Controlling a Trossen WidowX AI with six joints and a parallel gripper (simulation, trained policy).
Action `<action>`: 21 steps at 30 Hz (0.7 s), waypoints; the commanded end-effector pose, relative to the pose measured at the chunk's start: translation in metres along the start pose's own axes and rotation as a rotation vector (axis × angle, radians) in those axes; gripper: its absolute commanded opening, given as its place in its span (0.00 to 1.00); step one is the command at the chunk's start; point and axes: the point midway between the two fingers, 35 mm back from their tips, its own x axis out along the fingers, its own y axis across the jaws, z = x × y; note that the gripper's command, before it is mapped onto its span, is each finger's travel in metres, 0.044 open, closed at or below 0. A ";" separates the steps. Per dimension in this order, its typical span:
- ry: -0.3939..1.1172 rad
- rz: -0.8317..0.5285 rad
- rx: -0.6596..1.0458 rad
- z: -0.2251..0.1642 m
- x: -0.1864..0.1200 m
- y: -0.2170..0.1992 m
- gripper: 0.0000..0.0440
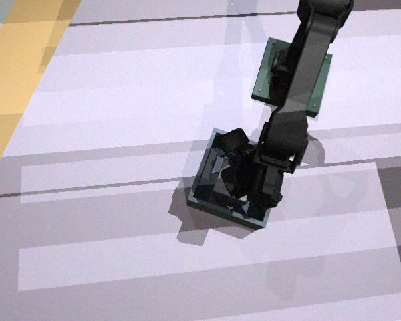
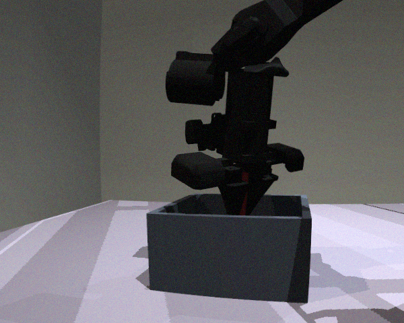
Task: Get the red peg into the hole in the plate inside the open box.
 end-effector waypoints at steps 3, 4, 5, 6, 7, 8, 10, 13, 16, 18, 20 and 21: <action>0.044 0.005 -0.044 -0.004 0.014 -0.001 0.18; 0.050 0.006 -0.047 -0.003 0.016 -0.001 0.24; 0.055 0.007 -0.048 -0.003 0.017 -0.001 0.30; 0.062 0.011 -0.044 -0.002 0.018 -0.001 0.35; 0.066 0.012 -0.058 -0.002 0.018 -0.001 0.36; 0.069 0.015 -0.069 -0.001 0.018 -0.001 0.36; 0.067 0.022 -0.082 0.004 0.016 0.001 0.37; 0.060 0.041 -0.093 0.013 0.011 0.006 0.38; 0.053 0.061 -0.100 0.023 0.005 0.012 0.39; 0.070 0.052 -0.096 0.024 0.006 0.013 0.50; 0.082 0.057 -0.099 0.027 0.004 0.017 0.57; 0.086 0.060 -0.101 0.029 0.002 0.019 0.62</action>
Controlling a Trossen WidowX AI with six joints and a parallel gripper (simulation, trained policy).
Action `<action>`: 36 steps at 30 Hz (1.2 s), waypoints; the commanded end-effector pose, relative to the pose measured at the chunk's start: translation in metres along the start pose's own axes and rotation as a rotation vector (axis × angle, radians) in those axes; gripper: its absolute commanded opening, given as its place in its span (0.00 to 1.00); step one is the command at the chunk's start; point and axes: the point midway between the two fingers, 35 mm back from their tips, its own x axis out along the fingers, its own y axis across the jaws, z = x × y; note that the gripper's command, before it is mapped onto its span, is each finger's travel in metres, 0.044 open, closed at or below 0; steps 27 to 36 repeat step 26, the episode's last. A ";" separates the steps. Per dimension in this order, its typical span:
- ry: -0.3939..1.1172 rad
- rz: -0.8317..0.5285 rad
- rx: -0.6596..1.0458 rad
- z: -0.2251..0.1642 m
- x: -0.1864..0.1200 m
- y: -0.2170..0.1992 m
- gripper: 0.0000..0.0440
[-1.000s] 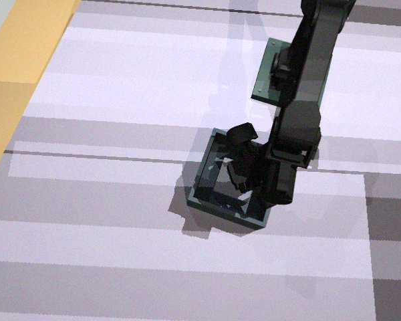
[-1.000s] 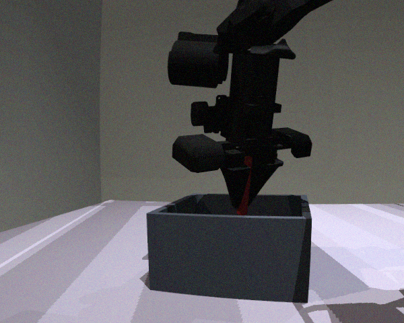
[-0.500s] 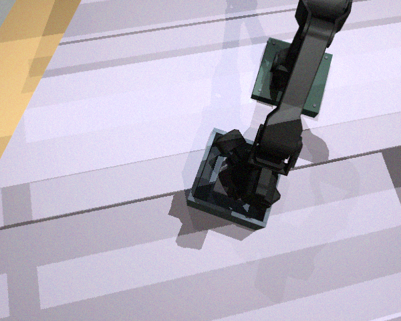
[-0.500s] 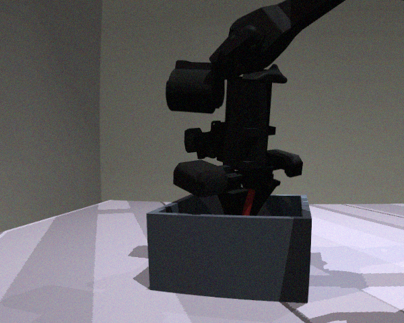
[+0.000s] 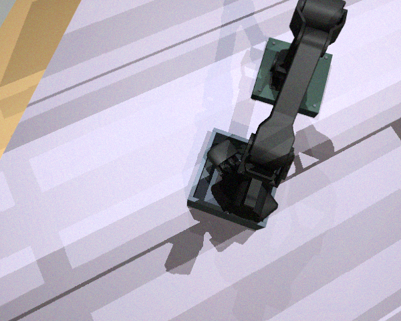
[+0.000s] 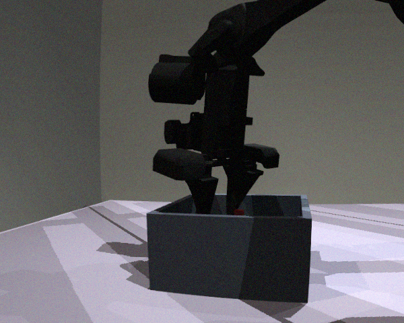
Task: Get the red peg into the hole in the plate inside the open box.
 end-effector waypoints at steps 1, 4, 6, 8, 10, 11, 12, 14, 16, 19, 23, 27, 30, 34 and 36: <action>0.024 0.008 -0.010 0.004 -0.001 0.006 0.66; 0.036 0.022 -0.015 0.009 -0.006 0.013 0.84; 0.046 0.036 -0.016 0.012 -0.009 0.018 0.95; 0.056 0.051 -0.017 0.014 -0.012 0.024 1.00; 0.063 0.067 -0.019 0.017 -0.015 0.029 1.00; 0.066 0.077 -0.022 0.019 -0.018 0.033 1.00; 0.068 0.086 -0.027 0.021 -0.020 0.036 1.00; 0.071 0.105 -0.035 0.023 -0.026 0.043 1.00; 0.072 0.123 -0.041 0.026 -0.030 0.049 1.00; 0.070 0.153 -0.051 0.030 -0.038 0.060 1.00; 0.062 0.193 -0.065 0.035 -0.049 0.074 1.00; 0.053 0.194 -0.068 0.040 -0.053 0.076 1.00; 0.053 0.194 -0.068 0.040 -0.053 0.076 1.00; 0.053 0.194 -0.068 0.040 -0.053 0.076 1.00; 0.053 0.194 -0.068 0.040 -0.053 0.076 1.00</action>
